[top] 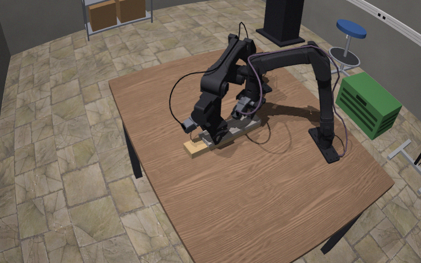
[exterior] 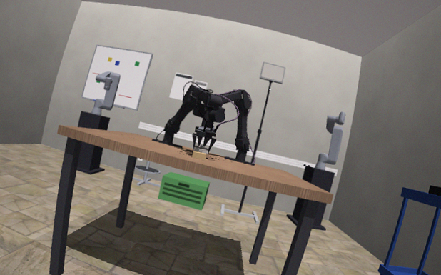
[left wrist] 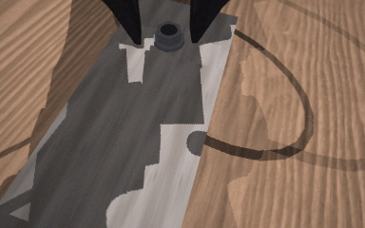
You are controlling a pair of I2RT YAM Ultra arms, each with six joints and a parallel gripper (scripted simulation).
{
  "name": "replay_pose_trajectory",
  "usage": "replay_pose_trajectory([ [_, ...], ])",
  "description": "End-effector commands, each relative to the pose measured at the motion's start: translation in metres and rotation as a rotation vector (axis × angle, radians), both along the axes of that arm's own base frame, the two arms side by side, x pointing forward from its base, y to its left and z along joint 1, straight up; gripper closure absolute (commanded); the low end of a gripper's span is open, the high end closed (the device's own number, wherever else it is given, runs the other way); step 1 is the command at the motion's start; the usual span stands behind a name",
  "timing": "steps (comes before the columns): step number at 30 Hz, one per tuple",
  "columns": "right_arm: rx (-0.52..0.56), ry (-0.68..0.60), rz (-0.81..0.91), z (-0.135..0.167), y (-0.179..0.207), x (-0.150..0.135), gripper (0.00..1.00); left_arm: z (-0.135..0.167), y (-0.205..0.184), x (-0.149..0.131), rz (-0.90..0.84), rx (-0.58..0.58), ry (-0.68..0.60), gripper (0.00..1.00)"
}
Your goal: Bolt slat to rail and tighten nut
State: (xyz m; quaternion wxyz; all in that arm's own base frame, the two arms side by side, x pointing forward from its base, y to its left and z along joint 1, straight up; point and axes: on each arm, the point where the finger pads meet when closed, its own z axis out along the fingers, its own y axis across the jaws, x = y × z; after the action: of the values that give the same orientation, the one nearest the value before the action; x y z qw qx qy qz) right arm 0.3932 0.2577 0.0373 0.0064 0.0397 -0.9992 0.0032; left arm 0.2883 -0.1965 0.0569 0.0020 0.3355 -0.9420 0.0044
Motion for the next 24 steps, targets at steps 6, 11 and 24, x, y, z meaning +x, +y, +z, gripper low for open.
replay_pose_trajectory([
  [6,0.008,-0.013,0.000,0.0057,0.0011,0.0017,0.28,0.0036,-0.0010,0.0016,0.000,-0.007,-0.010,0.79],
  [11,0.008,-0.013,0.000,0.0057,0.0011,0.0017,0.28,0.0036,-0.0010,0.0016,0.000,-0.007,-0.010,0.86],
  [24,0.008,-0.013,0.000,0.0057,0.0011,0.0017,0.28,0.0036,-0.0010,0.0016,0.000,-0.007,-0.010,0.88],
])
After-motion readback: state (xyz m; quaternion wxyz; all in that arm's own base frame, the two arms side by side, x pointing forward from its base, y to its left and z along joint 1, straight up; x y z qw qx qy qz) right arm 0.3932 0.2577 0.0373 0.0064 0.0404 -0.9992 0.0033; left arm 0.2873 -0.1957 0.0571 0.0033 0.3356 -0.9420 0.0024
